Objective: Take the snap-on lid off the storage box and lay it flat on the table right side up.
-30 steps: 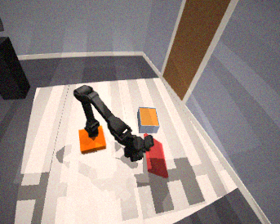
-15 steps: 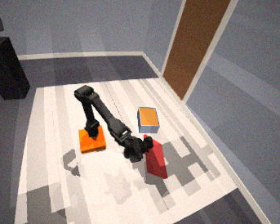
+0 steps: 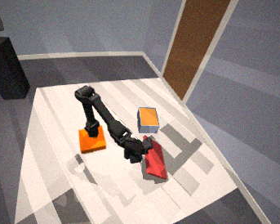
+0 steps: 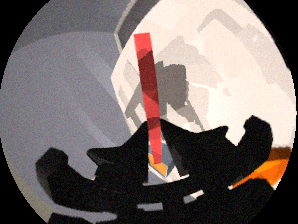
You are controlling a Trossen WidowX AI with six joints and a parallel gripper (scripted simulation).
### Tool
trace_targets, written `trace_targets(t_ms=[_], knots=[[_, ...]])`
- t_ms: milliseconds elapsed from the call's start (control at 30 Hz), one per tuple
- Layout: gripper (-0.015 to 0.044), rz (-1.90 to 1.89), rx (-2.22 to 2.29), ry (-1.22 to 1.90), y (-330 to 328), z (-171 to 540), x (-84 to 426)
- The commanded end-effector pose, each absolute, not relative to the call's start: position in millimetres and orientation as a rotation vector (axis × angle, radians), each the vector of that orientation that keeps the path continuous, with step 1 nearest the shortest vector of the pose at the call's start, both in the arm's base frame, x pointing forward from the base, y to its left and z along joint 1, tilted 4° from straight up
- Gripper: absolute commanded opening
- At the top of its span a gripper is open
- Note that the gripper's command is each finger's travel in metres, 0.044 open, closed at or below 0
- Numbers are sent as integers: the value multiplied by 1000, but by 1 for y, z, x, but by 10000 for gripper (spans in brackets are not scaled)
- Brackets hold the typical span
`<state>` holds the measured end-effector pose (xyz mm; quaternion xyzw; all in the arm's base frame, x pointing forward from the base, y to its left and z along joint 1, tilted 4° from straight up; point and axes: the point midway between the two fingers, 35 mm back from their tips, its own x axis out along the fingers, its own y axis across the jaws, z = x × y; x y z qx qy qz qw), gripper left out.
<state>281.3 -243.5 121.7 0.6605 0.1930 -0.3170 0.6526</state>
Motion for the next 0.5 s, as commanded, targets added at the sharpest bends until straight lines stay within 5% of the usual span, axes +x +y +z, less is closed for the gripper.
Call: trace_targets(t_ms=[0,467], knots=[[0,-708,1496,439,-243,118,282],[0,-708,1496,439,-243,107,281]])
